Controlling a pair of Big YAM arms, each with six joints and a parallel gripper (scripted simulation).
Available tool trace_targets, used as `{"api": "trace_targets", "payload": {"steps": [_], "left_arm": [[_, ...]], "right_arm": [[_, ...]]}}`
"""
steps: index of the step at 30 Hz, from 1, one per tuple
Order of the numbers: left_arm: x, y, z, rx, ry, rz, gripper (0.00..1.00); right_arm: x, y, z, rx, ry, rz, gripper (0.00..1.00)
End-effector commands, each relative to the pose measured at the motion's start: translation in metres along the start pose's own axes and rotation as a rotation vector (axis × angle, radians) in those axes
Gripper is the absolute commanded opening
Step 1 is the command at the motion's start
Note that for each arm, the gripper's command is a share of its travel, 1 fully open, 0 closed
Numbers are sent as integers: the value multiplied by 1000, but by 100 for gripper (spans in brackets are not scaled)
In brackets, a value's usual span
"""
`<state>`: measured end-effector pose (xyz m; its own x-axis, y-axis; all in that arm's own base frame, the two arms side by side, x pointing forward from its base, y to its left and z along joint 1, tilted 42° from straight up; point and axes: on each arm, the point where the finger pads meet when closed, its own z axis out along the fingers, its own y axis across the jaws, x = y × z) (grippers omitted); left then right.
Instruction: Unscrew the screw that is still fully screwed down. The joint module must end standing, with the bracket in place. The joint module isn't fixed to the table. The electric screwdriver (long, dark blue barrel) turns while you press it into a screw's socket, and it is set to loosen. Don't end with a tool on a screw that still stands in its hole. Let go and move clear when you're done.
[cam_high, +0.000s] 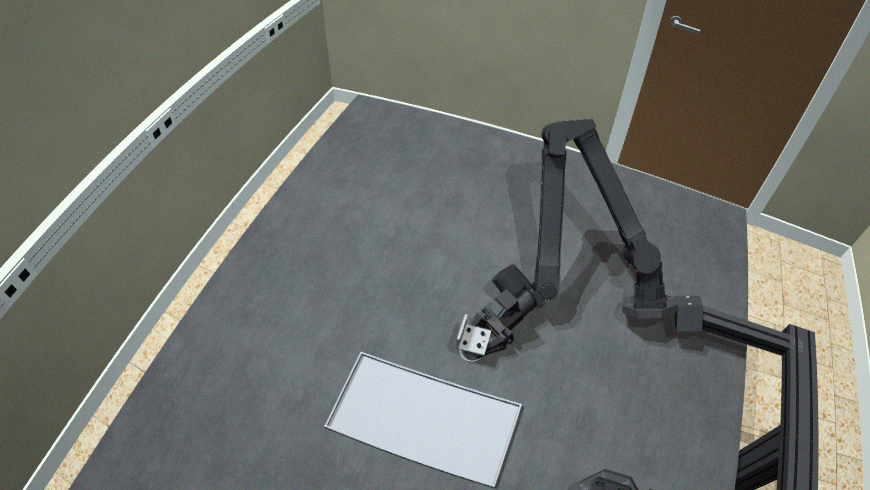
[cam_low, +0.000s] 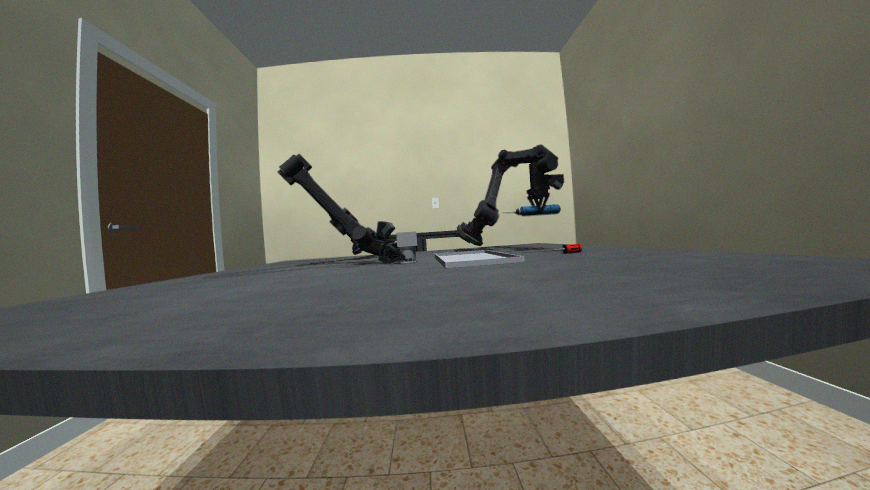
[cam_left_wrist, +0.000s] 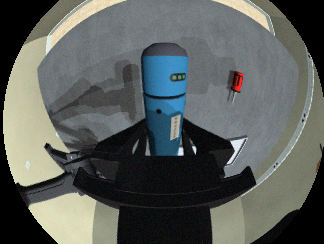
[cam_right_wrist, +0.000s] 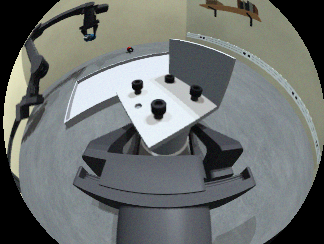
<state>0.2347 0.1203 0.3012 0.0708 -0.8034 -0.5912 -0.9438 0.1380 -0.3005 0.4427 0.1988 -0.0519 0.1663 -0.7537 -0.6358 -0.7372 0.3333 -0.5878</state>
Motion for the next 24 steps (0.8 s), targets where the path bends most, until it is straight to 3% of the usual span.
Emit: {"api": "trace_targets", "payload": {"steps": [1,10,14,22,24], "left_arm": [[-16,-15,-27,63,-13,-33,42],[-16,-15,-27,62,-12,-31,42],[7,-22,-2,56,3,59,42],[25,-44,11,108,10,152,42],[12,-49,-6,153,-6,120,42]], "right_arm": [[-5,-3,1,9,-11,-4,59],[-5,-3,1,9,-11,-4,59],[-5,-3,1,9,-11,-4,59],[-5,-3,1,9,-11,-4,59],[-5,-3,1,9,-11,-4,59]]}}
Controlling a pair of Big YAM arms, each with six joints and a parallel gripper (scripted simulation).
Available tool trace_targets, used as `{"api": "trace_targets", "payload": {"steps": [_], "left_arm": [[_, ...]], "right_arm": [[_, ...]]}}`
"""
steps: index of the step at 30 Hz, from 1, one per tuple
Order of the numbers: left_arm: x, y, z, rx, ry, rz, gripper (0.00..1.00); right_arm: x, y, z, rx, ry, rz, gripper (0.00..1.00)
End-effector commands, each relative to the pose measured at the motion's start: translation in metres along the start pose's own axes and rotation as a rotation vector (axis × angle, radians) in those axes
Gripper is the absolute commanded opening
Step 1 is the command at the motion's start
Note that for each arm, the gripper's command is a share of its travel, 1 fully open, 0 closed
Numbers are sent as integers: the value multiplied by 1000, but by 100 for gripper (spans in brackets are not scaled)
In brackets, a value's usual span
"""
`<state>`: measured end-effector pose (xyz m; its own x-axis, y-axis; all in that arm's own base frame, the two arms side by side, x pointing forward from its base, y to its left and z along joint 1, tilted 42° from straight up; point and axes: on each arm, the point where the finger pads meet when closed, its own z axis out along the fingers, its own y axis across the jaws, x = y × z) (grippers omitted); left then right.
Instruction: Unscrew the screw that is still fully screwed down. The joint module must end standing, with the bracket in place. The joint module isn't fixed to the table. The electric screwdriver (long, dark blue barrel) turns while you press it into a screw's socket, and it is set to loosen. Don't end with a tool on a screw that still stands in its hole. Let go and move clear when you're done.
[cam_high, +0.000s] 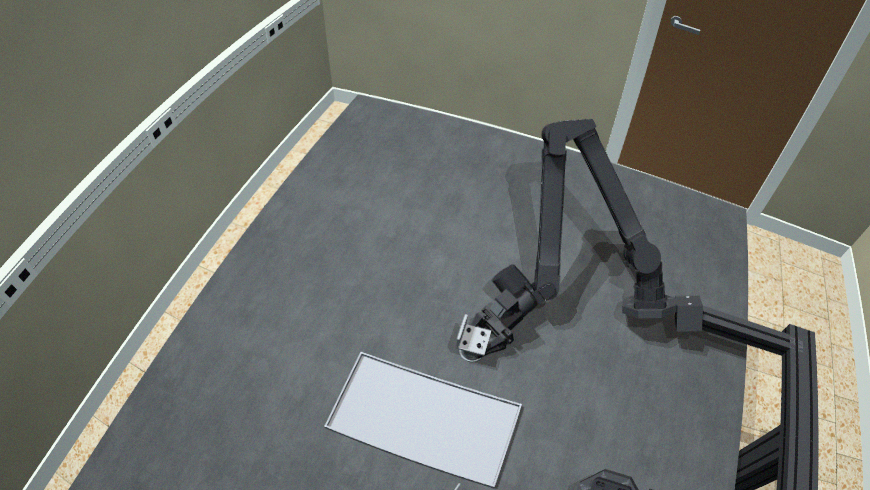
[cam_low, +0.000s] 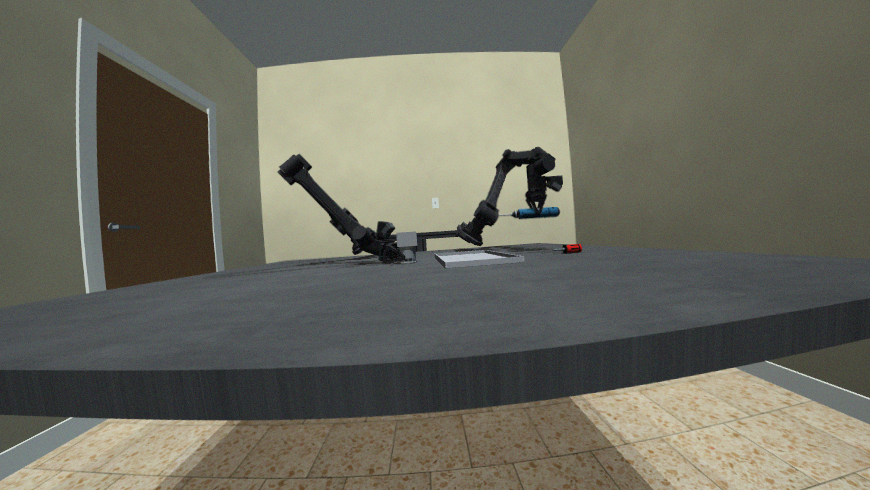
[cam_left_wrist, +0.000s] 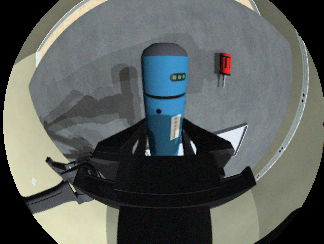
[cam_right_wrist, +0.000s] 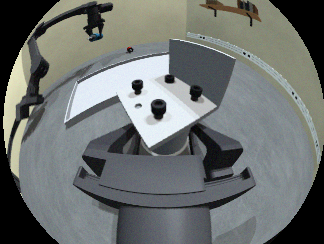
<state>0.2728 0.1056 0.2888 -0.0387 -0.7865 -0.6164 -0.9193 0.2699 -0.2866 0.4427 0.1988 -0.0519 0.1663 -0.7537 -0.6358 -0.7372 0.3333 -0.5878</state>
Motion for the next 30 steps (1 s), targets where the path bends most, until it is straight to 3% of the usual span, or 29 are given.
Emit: {"api": "trace_targets", "payload": {"steps": [1,3,5,15,17,20,22,30], "left_arm": [[-12,-15,-18,78,-22,8,42],[-12,-15,-18,78,-22,8,42],[5,-15,0,49,-4,61,42],[25,-45,9,128,-3,171,42],[14,-49,-4,162,-19,147,42],[13,-49,-4,162,-21,146,42],[29,-51,10,143,-7,193,42],[46,-74,14,209,-12,278,42]], "right_arm": [[-5,-3,1,9,-11,-4,59],[-5,-3,1,9,-11,-4,59],[-5,-3,1,9,-11,-4,59],[-5,-3,1,9,-11,-4,59],[-5,-3,1,9,-11,-4,59],[-5,-3,1,9,-11,-4,59],[-5,-3,1,9,-11,-4,59],[-5,-3,1,9,-11,-4,59]]}}
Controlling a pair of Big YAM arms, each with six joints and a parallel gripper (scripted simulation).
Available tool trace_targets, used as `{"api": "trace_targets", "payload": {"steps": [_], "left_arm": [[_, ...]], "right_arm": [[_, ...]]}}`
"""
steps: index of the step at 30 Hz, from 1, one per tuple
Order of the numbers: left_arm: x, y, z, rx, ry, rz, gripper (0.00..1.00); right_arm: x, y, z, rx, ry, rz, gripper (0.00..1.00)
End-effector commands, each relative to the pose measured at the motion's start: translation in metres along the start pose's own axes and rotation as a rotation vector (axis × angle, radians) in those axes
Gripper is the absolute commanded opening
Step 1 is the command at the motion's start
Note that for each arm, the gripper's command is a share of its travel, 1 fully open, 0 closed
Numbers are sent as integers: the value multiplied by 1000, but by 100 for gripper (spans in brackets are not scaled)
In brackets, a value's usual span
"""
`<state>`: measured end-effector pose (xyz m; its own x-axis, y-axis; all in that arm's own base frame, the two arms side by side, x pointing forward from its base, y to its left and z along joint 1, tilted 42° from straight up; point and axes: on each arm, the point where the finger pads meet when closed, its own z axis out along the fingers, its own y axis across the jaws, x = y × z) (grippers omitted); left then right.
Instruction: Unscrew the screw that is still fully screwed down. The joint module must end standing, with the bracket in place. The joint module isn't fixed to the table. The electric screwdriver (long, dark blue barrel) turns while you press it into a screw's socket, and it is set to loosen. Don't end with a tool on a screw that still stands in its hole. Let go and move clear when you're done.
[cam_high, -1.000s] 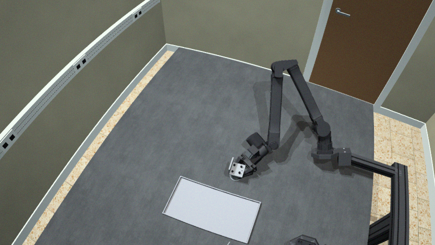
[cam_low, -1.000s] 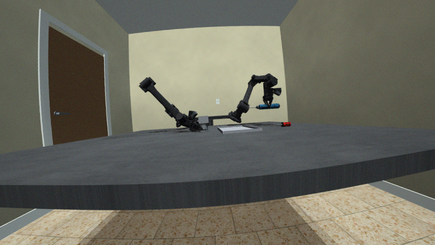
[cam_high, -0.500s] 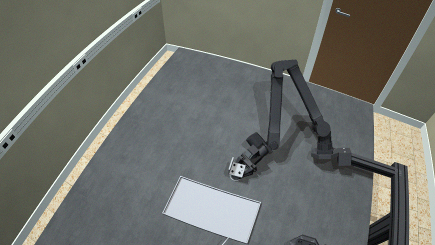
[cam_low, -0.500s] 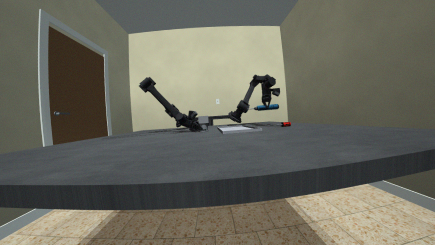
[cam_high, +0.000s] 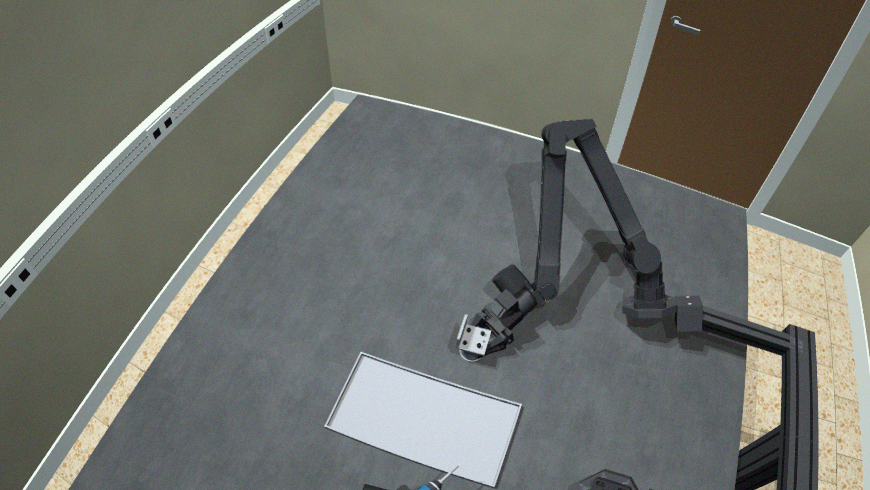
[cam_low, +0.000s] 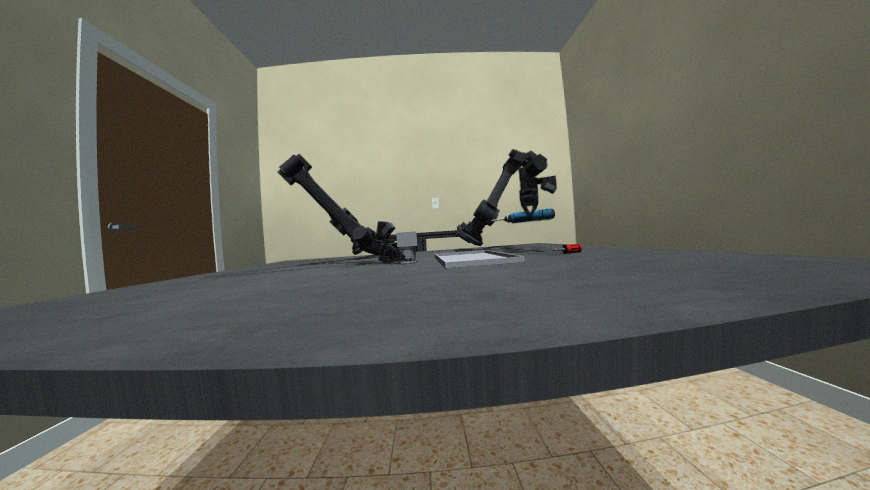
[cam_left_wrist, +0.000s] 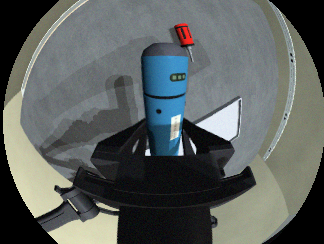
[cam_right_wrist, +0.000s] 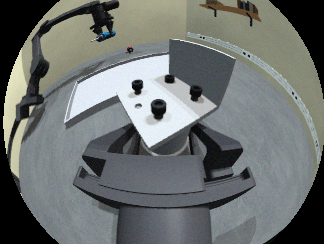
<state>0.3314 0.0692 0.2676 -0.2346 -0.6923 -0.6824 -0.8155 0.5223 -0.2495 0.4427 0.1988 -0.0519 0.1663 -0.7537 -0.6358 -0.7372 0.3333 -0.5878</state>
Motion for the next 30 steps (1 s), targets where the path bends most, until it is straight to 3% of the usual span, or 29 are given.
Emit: {"api": "trace_targets", "payload": {"steps": [1,7,9,19,21,24,25,30], "left_arm": [[5,-20,0,58,-7,63,42],[-7,-27,-12,97,-32,49,42],[10,-28,3,79,-12,96,42],[29,-57,10,159,-24,203,42],[15,-63,-4,191,-48,176,42],[14,-63,-4,190,-49,176,42],[29,-60,8,170,-32,209,42],[41,-73,12,204,-37,266,42]], "right_arm": [[-5,-3,1,9,-11,-4,59],[-5,-3,1,9,-11,-4,59],[-5,-3,1,9,-11,-4,59],[-5,-3,1,9,-11,-4,59],[-5,-3,1,9,-11,-4,59],[-5,-3,1,9,-11,-4,59],[-5,-3,1,9,-11,-4,59],[-5,-3,1,9,-11,-4,59]]}}
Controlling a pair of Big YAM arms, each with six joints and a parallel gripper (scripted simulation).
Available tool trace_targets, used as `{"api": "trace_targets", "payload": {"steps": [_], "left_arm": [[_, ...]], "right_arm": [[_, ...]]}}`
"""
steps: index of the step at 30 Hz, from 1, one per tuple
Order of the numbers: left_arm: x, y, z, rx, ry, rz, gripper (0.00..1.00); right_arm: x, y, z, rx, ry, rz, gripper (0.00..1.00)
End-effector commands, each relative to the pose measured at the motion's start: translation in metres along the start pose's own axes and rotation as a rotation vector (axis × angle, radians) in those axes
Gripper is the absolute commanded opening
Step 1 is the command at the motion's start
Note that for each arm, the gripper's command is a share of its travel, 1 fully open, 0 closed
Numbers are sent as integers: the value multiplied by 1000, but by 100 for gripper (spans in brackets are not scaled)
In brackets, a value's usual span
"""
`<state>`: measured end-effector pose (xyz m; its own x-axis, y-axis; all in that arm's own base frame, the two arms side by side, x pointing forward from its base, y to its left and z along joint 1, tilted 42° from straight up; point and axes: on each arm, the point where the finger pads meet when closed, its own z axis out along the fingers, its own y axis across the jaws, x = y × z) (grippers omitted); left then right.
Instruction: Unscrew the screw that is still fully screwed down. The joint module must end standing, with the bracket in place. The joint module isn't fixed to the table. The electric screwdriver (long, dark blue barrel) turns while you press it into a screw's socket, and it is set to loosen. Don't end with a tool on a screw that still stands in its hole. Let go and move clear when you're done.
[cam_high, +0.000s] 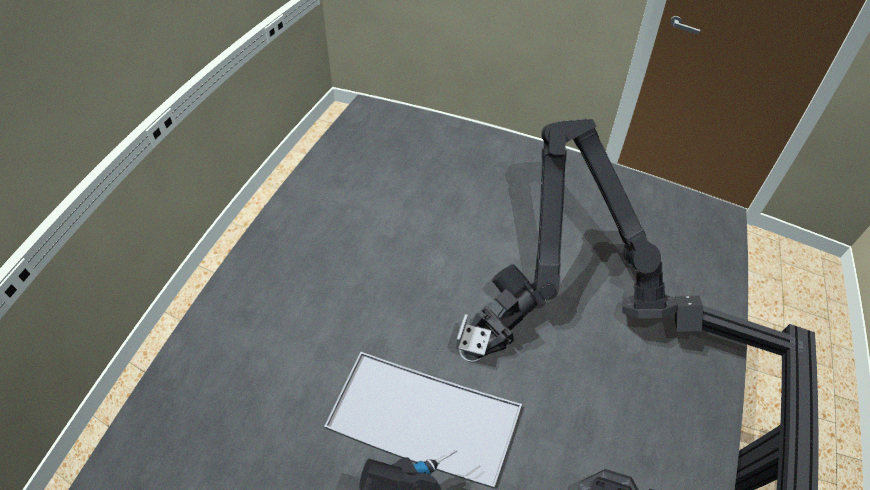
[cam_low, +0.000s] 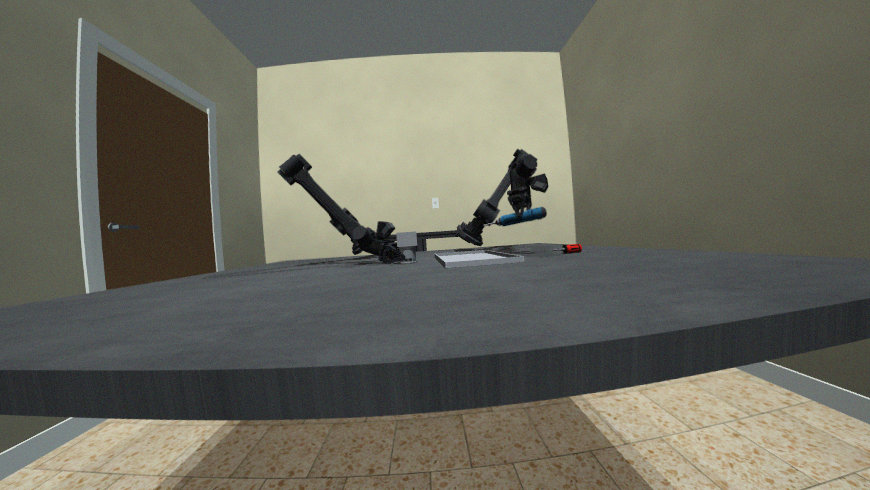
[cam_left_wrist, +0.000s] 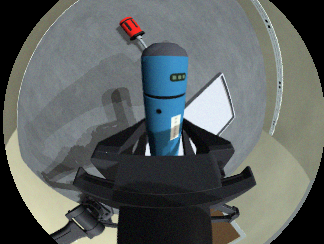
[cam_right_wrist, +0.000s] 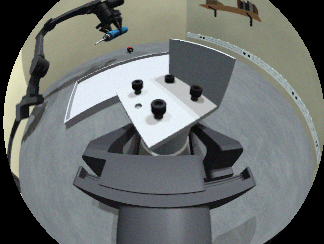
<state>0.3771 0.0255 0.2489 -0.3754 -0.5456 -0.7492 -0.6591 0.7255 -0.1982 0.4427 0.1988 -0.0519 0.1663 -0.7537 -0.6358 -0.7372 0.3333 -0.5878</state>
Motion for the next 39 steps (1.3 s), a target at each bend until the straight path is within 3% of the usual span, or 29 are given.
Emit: {"api": "trace_targets", "payload": {"steps": [1,6,8,11,13,23,25,28,30,39], "left_arm": [[6,-23,0,59,-11,64,42],[14,-38,4,97,-21,117,42],[-3,-43,-9,126,-51,90,42],[-3,-43,-9,125,-52,90,42],[17,-43,5,111,-28,137,42],[35,-72,8,188,-53,240,42],[17,-78,-5,216,-84,212,42],[17,-78,-5,215,-85,212,42],[39,-77,8,201,-60,260,42],[56,-100,8,269,-88,351,42]], "right_arm": [[-5,-3,1,9,-11,-4,59],[-5,-3,1,9,-11,-4,59],[-5,-3,1,9,-11,-4,59],[-5,-3,1,9,-11,-4,59],[-5,-3,1,9,-11,-4,59],[-5,-3,1,9,-11,-4,59],[-5,-3,1,9,-11,-4,59],[-5,-3,1,9,-11,-4,59],[-5,-3,1,9,-11,-4,59],[-5,-3,1,9,-11,-4,59]]}}
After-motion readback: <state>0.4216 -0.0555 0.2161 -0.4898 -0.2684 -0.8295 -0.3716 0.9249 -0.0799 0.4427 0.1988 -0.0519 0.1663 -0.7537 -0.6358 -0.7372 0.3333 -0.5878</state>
